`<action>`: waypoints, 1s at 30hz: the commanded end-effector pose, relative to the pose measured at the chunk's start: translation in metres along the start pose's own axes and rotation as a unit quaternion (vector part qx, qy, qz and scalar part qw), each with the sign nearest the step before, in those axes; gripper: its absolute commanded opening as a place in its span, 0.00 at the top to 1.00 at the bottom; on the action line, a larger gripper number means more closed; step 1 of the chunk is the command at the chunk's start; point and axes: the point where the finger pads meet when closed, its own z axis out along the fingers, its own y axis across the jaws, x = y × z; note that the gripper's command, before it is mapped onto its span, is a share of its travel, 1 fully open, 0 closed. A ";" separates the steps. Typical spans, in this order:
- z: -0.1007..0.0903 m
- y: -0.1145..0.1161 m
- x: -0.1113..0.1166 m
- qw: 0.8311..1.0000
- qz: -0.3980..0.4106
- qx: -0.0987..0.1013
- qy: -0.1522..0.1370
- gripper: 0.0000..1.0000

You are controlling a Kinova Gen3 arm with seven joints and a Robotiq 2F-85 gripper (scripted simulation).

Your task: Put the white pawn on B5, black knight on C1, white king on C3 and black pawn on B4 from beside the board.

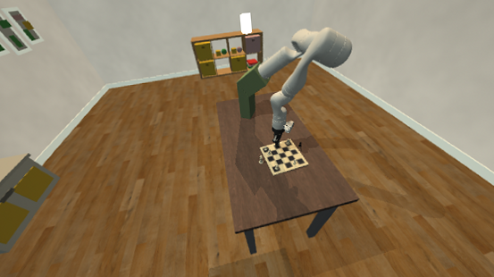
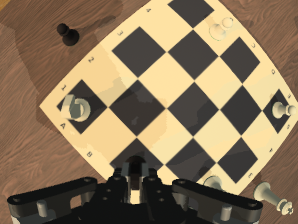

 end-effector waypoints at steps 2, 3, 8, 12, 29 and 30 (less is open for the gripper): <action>-0.001 0.001 0.000 1.000 -0.001 -0.003 -0.002 1.00; -0.001 0.001 0.000 1.000 -0.001 -0.003 -0.002 1.00; -0.001 0.001 0.000 1.000 -0.001 -0.003 -0.001 1.00; 0.000 0.002 0.000 1.000 -0.001 -0.003 -0.001 1.00; 0.003 0.002 0.000 1.000 0.000 -0.003 -0.001 1.00; 0.003 0.002 0.000 1.000 0.000 -0.003 -0.001 1.00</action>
